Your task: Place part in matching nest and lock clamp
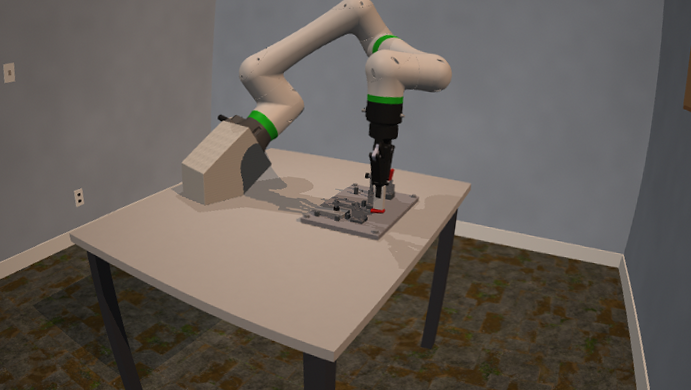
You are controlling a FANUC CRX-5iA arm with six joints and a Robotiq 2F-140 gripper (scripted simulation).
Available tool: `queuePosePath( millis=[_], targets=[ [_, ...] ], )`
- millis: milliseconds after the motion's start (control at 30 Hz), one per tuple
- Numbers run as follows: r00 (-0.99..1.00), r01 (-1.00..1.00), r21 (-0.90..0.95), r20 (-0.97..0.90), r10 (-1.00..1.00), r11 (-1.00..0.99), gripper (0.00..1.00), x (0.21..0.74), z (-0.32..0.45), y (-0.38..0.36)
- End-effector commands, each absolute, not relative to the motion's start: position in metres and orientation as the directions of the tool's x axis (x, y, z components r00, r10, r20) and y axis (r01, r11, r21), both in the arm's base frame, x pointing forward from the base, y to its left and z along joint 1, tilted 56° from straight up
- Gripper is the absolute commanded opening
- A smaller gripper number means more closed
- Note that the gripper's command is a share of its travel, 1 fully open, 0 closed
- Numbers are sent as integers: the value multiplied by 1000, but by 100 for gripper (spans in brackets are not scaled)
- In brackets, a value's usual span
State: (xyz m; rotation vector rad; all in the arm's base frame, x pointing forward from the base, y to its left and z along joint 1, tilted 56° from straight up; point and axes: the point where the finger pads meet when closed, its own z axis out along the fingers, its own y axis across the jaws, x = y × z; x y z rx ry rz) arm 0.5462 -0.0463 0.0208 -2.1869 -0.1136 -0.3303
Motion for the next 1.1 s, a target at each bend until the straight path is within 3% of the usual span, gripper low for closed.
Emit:
queuePosePath(
  millis=[0,1067],
  targets=[
    [960,200,-777,277,-38,-596,0,546,21,-47],
    [960,200,-777,277,-38,-596,0,547,19,-43]
  ],
)
